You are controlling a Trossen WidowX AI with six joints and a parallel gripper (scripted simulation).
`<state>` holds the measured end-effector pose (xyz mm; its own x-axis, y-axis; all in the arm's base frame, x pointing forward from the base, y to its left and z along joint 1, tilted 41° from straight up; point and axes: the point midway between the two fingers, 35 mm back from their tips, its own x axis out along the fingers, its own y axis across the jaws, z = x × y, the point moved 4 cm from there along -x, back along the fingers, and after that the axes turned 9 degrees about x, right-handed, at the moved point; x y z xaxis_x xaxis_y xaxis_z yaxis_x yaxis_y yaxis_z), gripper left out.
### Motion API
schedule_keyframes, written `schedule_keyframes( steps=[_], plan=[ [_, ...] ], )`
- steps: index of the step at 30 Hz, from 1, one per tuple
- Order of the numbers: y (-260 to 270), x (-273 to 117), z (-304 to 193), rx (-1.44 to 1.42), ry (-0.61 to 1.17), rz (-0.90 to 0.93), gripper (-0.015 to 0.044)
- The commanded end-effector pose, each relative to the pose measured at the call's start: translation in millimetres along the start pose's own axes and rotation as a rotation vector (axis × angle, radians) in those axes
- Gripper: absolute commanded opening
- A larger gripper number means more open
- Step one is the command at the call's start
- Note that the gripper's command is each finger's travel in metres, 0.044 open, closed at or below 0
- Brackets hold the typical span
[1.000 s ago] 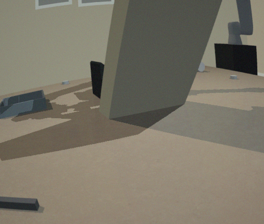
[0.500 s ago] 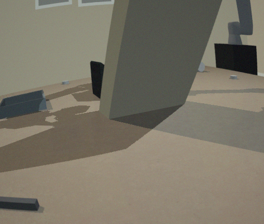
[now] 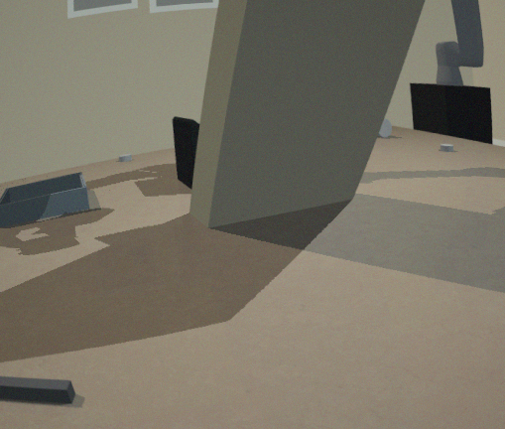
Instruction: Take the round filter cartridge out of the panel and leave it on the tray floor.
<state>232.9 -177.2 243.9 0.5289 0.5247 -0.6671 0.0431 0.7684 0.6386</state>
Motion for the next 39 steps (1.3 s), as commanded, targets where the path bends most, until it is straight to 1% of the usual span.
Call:
schedule_keyframes(
  steps=[1,17,18,19,29,39],
  plan=[
    [-14.0,1.6,4.1,0.0,0.012,0.006,0.0],
    [-85.0,22.5,14.9,-0.005,0.061,0.065,0.0],
    [-74.6,20.8,12.6,0.009,0.059,0.058,0.0],
    [-78.1,20.9,11.2,0.027,0.063,0.047,0.0],
    [-146.7,19.7,-21.3,0.384,0.119,-0.176,0.0],
    [-210.1,13.0,-60.8,0.76,0.106,-0.427,0.0]
  ],
)
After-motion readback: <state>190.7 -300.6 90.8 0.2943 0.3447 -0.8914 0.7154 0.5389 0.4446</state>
